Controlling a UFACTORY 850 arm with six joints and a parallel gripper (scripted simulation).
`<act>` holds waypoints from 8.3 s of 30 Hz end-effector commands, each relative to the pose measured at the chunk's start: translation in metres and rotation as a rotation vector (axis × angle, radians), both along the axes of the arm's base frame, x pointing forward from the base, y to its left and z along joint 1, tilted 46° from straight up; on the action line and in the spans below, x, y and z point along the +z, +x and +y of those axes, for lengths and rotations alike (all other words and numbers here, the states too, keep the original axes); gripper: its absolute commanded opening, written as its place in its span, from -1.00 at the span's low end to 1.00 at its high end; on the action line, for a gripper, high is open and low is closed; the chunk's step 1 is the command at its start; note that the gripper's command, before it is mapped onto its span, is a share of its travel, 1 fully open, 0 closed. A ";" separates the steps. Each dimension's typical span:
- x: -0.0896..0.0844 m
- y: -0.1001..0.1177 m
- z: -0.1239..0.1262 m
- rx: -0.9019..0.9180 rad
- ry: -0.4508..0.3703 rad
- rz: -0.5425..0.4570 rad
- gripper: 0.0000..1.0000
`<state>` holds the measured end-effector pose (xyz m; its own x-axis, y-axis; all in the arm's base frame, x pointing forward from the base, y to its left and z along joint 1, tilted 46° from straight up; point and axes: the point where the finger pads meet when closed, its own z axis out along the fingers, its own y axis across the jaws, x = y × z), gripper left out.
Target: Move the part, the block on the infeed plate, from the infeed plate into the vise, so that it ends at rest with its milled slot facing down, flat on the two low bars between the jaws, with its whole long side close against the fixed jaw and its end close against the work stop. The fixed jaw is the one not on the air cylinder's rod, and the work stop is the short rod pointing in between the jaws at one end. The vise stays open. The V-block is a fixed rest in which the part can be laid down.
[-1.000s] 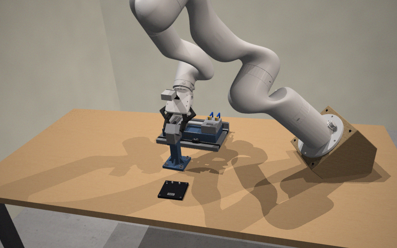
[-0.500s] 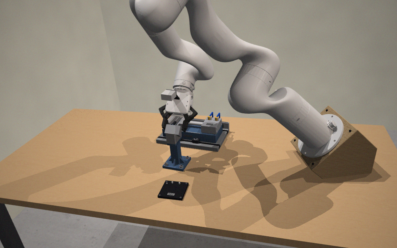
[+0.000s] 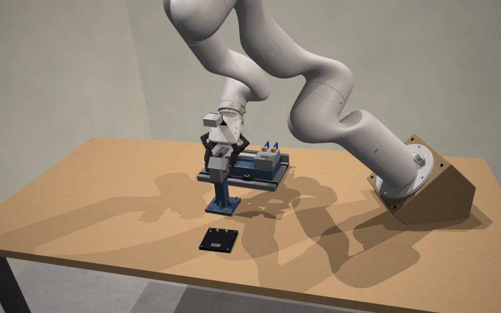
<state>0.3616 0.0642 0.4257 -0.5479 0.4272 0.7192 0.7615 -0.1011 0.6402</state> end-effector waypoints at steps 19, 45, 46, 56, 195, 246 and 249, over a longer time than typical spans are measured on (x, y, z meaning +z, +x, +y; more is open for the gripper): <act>0.000 0.000 0.000 0.000 0.000 -0.001 0.78; 0.000 0.001 0.000 0.000 0.000 -0.001 0.78; 0.000 0.001 0.000 0.000 0.000 -0.001 0.78; -0.002 0.003 0.001 -0.002 -0.003 -0.001 0.78; 0.003 -0.001 0.010 -0.653 -0.778 0.104 0.78; 0.003 -0.001 0.014 -0.857 -1.019 0.135 0.78; 0.003 0.000 0.014 -0.876 -1.041 0.138 0.78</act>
<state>0.3612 0.0778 0.4287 0.1962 0.9771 -0.0822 0.7636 -0.0997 0.6379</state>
